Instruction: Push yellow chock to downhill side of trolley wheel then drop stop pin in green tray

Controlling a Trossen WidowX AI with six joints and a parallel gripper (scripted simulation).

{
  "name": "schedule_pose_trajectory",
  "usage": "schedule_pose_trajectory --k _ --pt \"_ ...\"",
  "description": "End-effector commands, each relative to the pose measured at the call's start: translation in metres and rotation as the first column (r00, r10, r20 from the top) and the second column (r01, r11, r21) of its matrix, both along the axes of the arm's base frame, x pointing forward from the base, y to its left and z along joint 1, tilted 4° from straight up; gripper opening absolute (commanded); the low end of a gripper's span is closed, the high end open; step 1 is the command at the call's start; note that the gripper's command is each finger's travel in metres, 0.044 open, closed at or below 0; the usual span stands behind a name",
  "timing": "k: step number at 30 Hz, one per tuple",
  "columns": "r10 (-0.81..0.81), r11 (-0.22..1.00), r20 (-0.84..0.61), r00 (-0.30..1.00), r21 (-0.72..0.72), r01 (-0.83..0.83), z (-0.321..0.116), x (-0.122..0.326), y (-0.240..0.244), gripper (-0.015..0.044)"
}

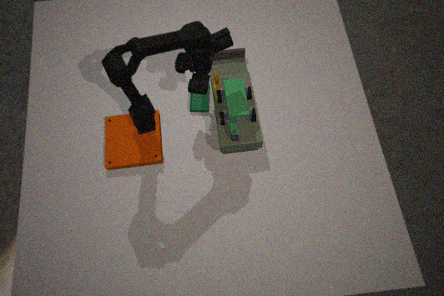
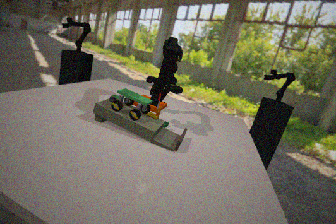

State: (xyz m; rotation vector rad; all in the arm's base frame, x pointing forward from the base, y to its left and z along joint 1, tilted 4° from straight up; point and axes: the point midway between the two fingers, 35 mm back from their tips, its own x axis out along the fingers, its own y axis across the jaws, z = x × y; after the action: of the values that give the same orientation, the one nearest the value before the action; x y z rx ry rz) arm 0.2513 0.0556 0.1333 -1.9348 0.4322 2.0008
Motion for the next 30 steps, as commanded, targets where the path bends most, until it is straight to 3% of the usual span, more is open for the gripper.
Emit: schedule_pose_trajectory --k 1,24,30 --pt "0.12 0.992 0.016 0.993 0.031 -0.121 0.001 0.0 -0.001 0.0" --pt "0.14 0.99 0.015 0.99 0.035 -0.14 -0.018 -0.022 0.004 0.0" --pt "0.133 0.984 0.048 0.99 0.114 -0.138 -0.028 -0.021 0.006 0.0"
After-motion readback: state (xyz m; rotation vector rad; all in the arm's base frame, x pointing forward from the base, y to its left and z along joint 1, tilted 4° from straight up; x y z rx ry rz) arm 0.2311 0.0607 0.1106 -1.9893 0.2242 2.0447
